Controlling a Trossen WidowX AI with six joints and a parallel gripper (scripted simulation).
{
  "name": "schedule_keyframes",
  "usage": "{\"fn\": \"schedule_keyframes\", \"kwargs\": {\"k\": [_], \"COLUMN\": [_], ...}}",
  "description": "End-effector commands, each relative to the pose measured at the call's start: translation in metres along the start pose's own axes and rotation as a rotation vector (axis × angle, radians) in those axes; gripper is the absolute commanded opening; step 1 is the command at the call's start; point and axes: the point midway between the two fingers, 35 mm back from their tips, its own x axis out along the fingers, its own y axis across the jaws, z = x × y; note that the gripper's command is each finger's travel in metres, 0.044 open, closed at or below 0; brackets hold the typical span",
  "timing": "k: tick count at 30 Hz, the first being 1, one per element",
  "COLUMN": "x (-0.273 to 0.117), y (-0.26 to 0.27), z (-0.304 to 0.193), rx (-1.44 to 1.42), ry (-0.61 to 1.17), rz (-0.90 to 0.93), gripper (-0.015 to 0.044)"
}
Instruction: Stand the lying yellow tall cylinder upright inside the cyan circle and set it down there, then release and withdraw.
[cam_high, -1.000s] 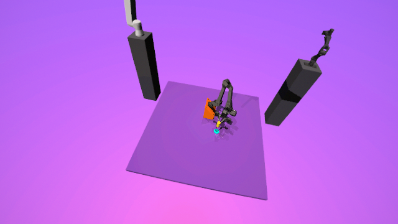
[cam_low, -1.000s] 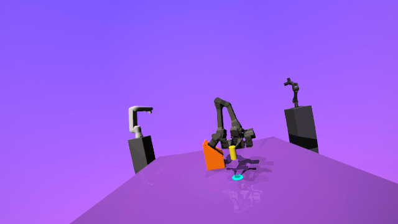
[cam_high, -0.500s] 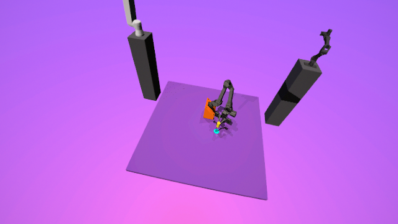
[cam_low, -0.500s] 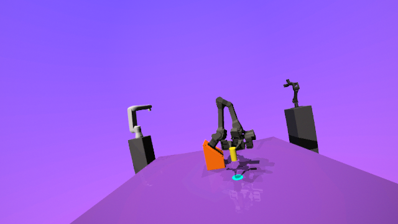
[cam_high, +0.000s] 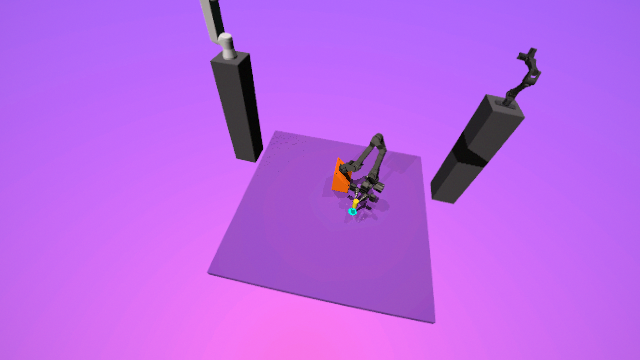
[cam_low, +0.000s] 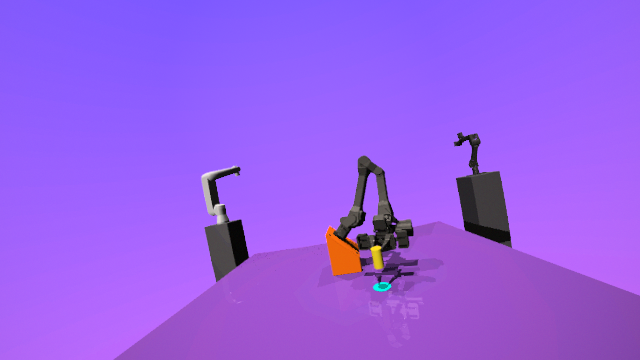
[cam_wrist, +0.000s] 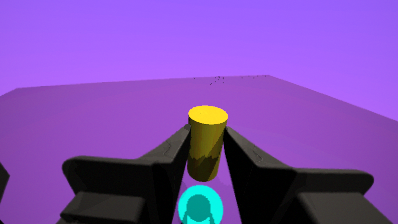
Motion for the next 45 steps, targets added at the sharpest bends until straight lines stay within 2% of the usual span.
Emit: {"fn": "schedule_keyframes", "kwargs": {"k": [1, 33, 45], "x": [0.0, 0.002, 0.002], "y": [0.002, -0.004, -0.004], "z": [-0.006, -0.071, -0.073], "rx": [0.008, -0.003, -0.004], "ry": [-0.005, -0.003, -0.003], "rz": [0.003, 0.005, 0.005], "gripper": [0.0105, 0.0105, 0.0105]}}
